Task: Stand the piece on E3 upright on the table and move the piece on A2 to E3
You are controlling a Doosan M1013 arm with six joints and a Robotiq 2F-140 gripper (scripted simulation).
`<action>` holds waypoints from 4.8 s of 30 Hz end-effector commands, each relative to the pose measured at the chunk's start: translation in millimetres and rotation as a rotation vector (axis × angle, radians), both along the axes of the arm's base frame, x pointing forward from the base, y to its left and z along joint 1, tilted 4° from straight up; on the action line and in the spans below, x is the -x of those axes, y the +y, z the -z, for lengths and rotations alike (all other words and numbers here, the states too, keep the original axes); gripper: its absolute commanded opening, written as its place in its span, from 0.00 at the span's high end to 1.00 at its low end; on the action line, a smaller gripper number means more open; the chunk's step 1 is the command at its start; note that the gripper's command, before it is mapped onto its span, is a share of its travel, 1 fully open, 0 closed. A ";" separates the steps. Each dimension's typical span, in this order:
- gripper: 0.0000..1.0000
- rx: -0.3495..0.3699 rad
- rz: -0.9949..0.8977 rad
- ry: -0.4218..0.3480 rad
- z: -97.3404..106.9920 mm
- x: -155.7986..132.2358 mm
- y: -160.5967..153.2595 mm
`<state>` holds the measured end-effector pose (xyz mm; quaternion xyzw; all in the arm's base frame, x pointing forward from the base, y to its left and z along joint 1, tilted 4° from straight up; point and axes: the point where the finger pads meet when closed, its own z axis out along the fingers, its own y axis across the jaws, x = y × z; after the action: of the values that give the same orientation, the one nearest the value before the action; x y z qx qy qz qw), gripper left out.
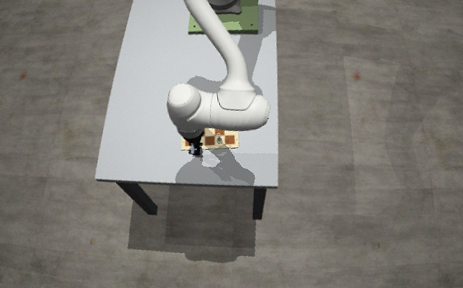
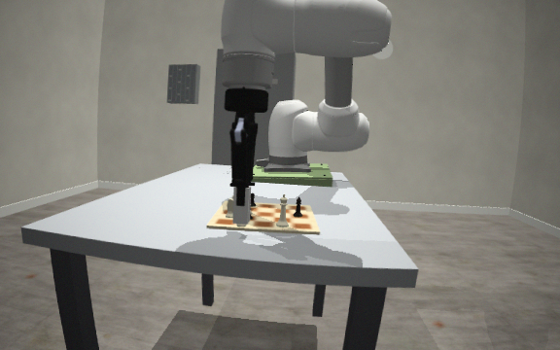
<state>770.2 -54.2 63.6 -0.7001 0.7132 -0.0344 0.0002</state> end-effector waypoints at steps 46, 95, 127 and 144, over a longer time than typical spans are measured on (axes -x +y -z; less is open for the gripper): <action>1.00 0.000 0.000 0.000 15.6 -0.9 -0.7; 1.00 0.000 0.000 0.000 19.3 -1.0 -0.9; 0.80 0.000 0.000 0.000 19.3 -1.0 -0.9; 0.80 0.000 0.000 0.000 -12.4 0.5 0.6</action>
<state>769.9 -53.9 69.6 -0.7001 0.7132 -0.0345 0.0002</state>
